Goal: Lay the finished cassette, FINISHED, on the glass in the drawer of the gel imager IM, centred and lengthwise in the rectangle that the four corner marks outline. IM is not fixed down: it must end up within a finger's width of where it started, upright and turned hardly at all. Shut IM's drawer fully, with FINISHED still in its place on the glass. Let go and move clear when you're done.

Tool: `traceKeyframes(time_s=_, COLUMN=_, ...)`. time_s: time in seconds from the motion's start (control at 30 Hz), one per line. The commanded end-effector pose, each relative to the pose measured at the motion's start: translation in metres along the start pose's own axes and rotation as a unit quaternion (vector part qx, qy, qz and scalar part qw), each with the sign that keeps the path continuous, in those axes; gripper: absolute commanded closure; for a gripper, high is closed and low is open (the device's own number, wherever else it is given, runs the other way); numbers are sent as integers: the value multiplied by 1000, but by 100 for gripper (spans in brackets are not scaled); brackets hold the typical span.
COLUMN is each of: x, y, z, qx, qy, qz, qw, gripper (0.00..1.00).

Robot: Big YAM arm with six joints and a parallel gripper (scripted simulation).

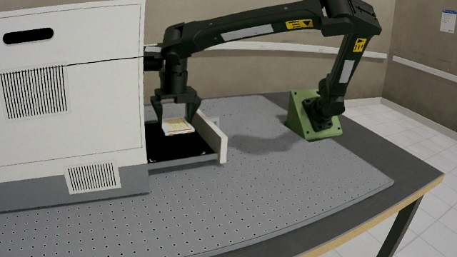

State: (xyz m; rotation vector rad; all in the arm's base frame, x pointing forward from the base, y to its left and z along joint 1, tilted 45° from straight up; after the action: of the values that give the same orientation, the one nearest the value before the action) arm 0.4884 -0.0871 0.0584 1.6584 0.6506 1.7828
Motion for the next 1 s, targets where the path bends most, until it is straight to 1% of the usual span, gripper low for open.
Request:
traceKeyframes(time_s=0.0, x=2, y=-15, z=4, qx=7, qy=-6, qz=3, qw=1000, gripper=22)
traceKeyframes(time_s=0.27, x=2, y=-22, z=8, qx=6, qy=-5, qz=3, qw=1000, gripper=22)
traceKeyframes(time_s=0.37, x=2, y=-22, z=6, qx=9, qy=-8, qz=4, qw=1000, gripper=22)
traceKeyframes(time_s=0.5, x=4, y=-18, z=7, qx=6, qy=-7, qz=3, qw=1000, gripper=22)
traceKeyframes(time_s=0.97, x=4, y=-18, z=7, qx=6, qy=-6, qz=3, qw=1000, gripper=22)
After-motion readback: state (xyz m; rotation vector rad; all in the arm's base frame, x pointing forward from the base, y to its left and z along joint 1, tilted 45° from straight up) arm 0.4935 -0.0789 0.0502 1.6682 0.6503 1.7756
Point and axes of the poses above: the point where the finger pads meet when closed, its own y axis back along the fingers, its own z axis across the jaws, x = y × z, the point moved 3 cm from there along y, back along the fingers, and after that the axes turned 2 degrees about y, right-handed, at the moved point
